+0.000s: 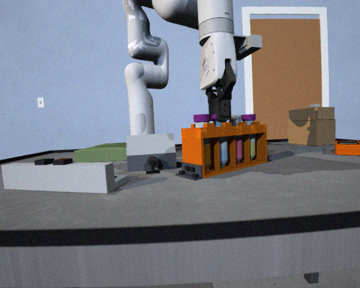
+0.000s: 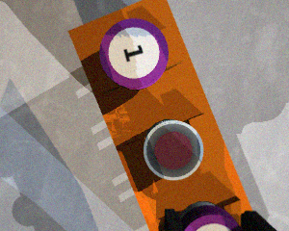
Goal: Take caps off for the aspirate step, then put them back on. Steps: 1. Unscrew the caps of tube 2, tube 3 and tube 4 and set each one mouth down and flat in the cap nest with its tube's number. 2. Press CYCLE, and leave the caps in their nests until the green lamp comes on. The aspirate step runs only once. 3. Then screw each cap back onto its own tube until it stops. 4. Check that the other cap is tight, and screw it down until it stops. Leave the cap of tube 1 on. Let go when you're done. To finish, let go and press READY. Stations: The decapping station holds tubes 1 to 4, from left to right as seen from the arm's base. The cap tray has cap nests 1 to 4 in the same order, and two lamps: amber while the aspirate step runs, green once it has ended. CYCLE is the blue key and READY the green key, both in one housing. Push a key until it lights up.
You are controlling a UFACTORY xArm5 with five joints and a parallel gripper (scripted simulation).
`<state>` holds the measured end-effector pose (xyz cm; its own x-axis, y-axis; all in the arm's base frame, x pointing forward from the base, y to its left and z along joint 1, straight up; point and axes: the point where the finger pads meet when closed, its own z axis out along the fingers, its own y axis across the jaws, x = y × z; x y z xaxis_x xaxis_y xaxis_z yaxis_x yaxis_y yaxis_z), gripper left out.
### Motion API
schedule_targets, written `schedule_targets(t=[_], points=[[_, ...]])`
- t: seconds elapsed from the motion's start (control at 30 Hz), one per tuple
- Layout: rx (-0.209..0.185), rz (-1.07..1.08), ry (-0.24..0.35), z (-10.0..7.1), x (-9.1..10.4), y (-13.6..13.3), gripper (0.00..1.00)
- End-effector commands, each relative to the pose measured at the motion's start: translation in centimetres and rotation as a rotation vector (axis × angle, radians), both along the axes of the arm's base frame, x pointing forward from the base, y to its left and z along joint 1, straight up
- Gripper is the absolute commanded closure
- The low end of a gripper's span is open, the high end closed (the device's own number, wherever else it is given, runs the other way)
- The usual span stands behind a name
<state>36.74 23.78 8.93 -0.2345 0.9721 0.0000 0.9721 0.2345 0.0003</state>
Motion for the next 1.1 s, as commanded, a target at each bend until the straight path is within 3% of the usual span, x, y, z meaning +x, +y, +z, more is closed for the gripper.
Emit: schedule_targets(t=[0.0, 0.2, 0.7, 1.0, 1.03, 1.07], points=[[0.003, 0.279, -0.002, 0.13, 0.09, 0.06, 1.00], [0.002, 0.450, -0.002, 0.14, 0.09, 0.06, 1.00], [0.001, 1.139, -0.003, 0.18, 0.09, 0.06, 1.00], [0.001, 1.185, -0.003, 0.18, 0.09, 0.06, 1.00], [0.001, 1.185, -0.003, 0.18, 0.09, 0.06, 0.54], [0.001, 1.185, -0.003, 0.18, 0.09, 0.06, 0.54]])
